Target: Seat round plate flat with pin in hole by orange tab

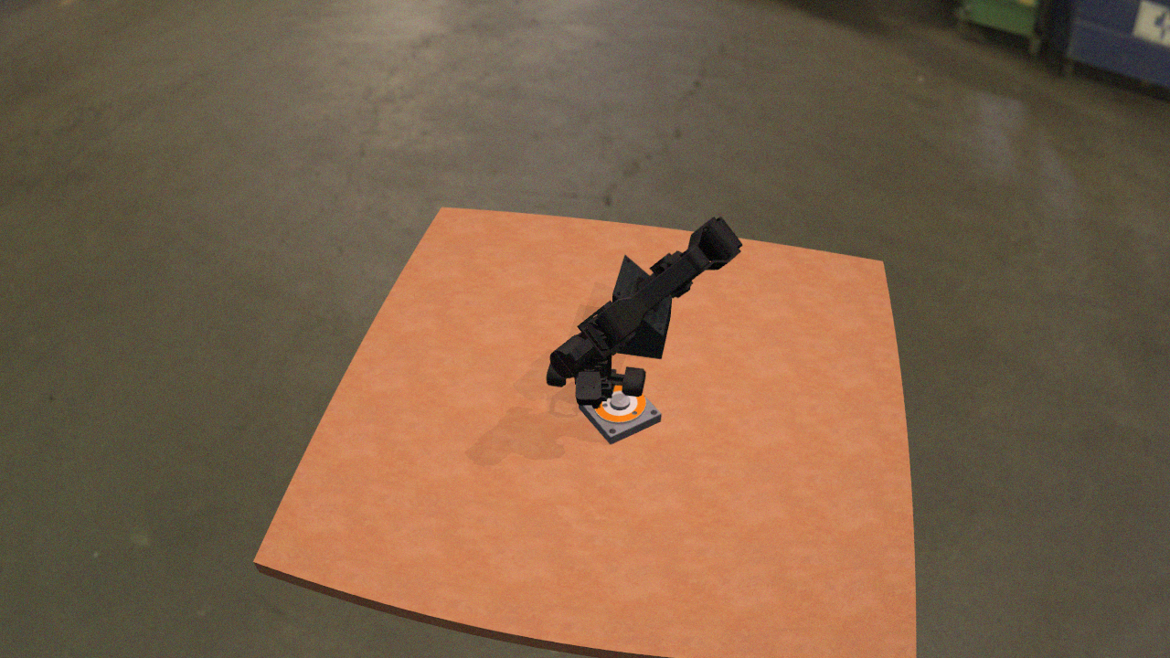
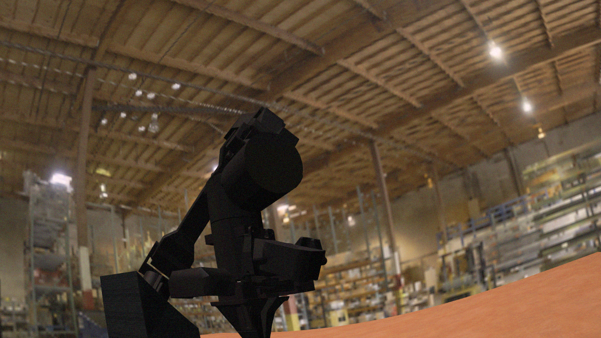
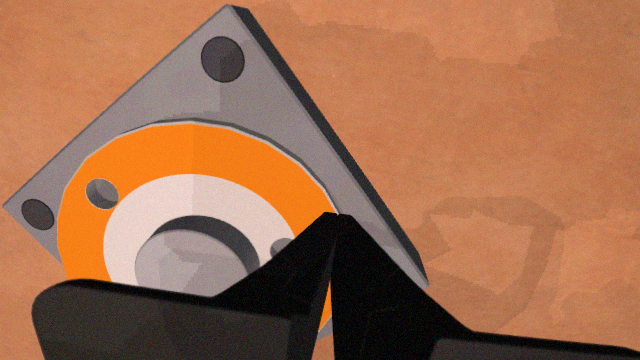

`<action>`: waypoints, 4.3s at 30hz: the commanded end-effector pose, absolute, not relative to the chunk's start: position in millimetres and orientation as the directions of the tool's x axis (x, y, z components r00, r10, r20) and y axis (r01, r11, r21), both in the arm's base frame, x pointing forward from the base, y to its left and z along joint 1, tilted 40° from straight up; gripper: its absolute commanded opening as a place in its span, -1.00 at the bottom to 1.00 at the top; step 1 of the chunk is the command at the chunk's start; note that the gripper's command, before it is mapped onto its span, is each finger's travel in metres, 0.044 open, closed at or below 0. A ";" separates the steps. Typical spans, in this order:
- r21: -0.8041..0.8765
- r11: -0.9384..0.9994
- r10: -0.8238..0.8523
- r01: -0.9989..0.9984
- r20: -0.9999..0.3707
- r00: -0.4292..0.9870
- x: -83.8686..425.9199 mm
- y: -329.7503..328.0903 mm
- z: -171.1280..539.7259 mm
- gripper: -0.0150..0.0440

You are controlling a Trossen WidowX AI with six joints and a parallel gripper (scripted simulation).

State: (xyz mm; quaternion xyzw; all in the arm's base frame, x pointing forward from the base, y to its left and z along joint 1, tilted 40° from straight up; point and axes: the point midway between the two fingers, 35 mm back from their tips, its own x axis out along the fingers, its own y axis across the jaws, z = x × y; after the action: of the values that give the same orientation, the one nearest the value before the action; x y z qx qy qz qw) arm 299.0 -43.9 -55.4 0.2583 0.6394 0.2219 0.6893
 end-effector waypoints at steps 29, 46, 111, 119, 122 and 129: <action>0.639 0.769 0.636 0.028 -0.768 0.072 274.0 -45.8 -62.2 -0.49; 0.639 0.769 0.636 0.029 -0.768 0.071 263.6 -45.0 -62.4 -0.49; 0.641 0.767 0.638 0.031 -0.767 0.068 222.4 -15.3 -38.1 -0.49; 0.641 0.767 0.638 0.031 -0.767 0.068 220.8 -9.9 -31.9 -0.49; 0.641 0.767 0.639 0.031 -0.767 0.068 220.5 -7.9 -29.7 -0.49; 0.642 0.766 0.639 0.031 -0.766 0.068 220.7 -1.8 -24.3 -0.49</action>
State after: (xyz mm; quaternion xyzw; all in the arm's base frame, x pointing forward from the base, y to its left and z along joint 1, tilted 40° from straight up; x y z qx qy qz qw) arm 221.6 -7.3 -27.7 0.2574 0.6455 0.2196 0.6848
